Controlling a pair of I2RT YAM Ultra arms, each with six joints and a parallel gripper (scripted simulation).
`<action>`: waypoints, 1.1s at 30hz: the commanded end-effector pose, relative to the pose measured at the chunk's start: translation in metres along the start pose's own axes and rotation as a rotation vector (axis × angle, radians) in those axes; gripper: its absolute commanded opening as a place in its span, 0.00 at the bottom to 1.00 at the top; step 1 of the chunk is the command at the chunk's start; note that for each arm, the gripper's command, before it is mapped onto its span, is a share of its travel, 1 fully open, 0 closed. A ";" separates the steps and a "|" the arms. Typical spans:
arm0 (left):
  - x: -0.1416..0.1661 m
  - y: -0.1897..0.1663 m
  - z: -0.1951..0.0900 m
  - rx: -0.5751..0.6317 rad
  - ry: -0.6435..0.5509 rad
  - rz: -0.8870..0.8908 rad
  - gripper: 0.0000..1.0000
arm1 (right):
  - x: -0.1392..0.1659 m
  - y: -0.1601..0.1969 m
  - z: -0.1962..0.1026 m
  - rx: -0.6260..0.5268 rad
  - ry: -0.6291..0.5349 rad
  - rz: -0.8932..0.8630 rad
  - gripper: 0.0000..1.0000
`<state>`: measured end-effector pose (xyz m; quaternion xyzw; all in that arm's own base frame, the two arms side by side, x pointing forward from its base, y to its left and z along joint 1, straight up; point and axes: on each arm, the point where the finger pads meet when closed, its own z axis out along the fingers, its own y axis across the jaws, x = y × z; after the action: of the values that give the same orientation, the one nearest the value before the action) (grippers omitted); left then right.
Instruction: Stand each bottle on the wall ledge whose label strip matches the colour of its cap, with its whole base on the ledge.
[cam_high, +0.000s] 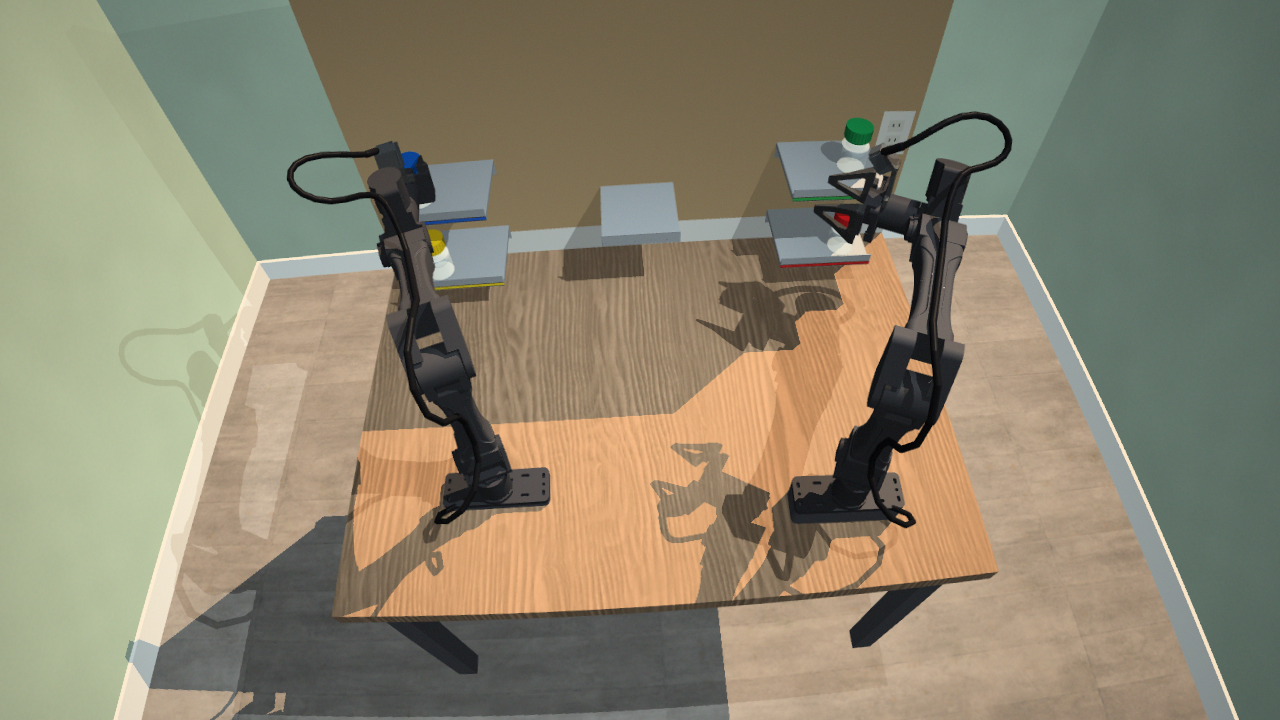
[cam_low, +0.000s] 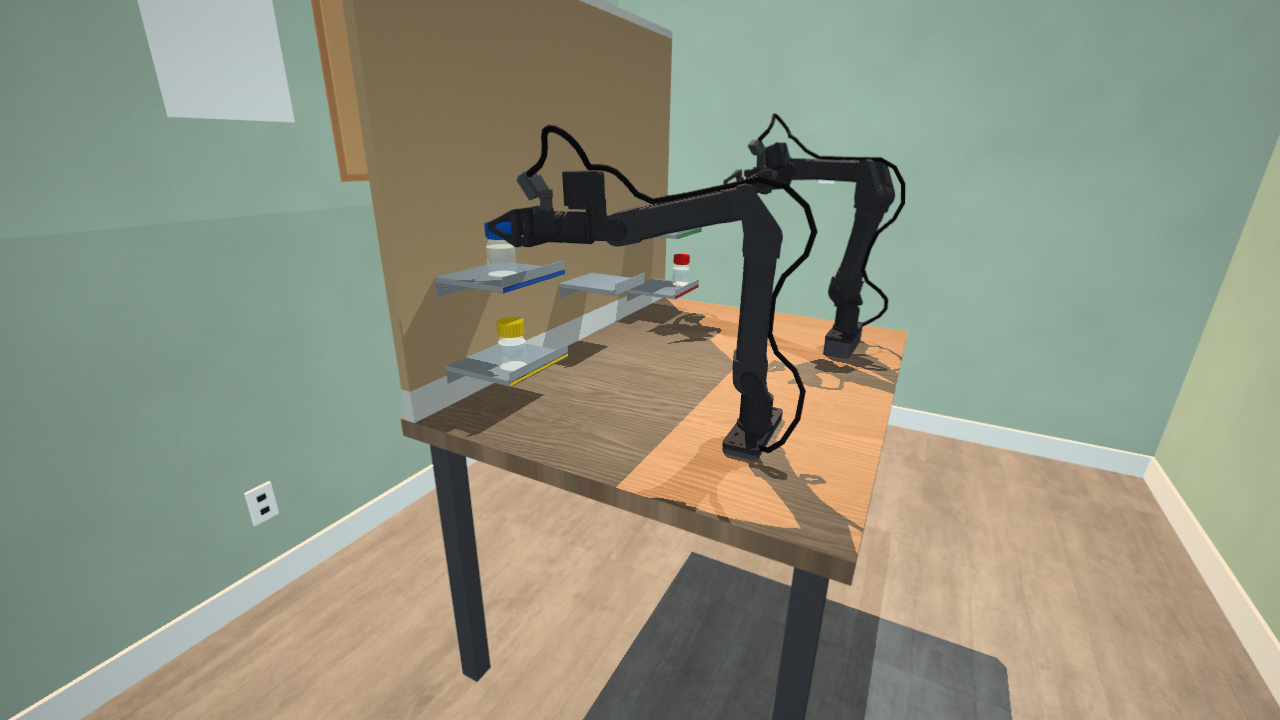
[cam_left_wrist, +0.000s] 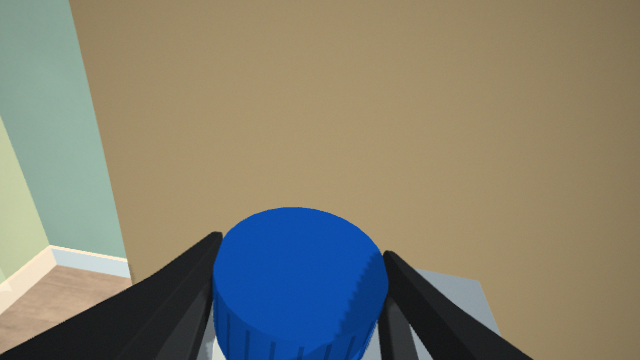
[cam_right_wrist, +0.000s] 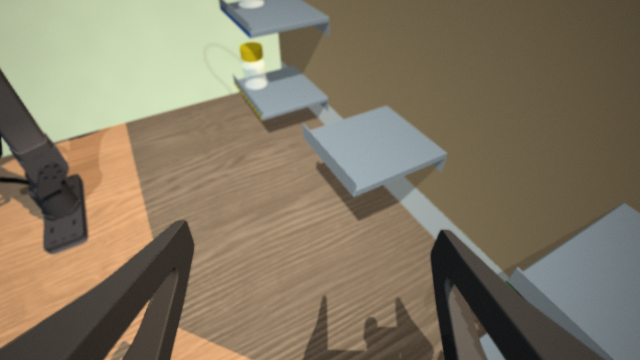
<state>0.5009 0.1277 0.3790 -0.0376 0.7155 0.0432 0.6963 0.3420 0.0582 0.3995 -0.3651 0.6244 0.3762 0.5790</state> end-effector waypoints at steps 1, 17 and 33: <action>-0.039 0.004 -0.017 0.001 -0.123 0.018 0.49 | -0.007 0.003 -0.001 -0.010 -0.002 -0.015 0.89; -0.032 0.006 -0.016 -0.010 -0.102 0.020 0.70 | -0.007 0.003 -0.001 -0.010 -0.002 -0.015 0.89; -0.024 0.009 -0.040 -0.012 -0.082 0.003 0.70 | -0.007 0.003 -0.001 -0.010 -0.002 -0.015 0.89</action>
<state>0.4773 0.1296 0.3831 -0.0394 0.7045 0.0461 0.7071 0.3420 0.0582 0.3995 -0.3651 0.6244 0.3762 0.5790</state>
